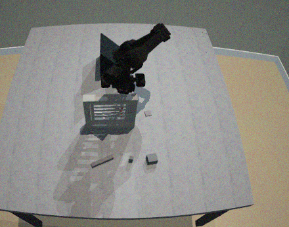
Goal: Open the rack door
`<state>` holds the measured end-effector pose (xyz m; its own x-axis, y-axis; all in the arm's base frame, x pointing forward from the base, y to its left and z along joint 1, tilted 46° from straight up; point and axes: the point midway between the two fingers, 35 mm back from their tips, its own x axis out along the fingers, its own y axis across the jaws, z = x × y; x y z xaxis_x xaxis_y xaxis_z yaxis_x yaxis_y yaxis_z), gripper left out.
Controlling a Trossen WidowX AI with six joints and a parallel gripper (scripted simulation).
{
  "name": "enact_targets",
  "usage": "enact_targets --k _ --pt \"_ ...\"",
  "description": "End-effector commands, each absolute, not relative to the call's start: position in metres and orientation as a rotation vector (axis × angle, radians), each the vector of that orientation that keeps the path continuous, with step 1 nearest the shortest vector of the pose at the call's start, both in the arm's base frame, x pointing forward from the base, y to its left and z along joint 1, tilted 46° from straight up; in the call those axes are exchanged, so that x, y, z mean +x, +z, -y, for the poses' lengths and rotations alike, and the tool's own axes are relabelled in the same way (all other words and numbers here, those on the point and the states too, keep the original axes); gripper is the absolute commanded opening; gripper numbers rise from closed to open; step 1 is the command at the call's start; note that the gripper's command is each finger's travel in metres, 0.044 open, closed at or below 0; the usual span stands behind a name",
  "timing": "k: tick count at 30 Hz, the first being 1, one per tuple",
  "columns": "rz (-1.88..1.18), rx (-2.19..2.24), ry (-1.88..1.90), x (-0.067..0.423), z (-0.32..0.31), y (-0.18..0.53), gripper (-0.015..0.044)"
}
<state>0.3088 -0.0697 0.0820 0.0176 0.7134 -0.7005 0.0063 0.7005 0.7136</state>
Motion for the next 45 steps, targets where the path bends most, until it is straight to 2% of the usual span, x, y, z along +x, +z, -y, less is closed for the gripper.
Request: enact_targets --k 1,7,18,45 --pt "-1.469 0.634 0.607 0.3087 0.0692 0.0816 0.0017" --pt "-1.457 0.609 0.63 0.3087 0.0692 0.0816 0.0009" --pt "-1.216 0.19 0.973 0.3087 0.0692 0.0816 0.0009" --pt "-0.377 -0.846 1.574 0.3087 0.0692 0.0816 0.0009"
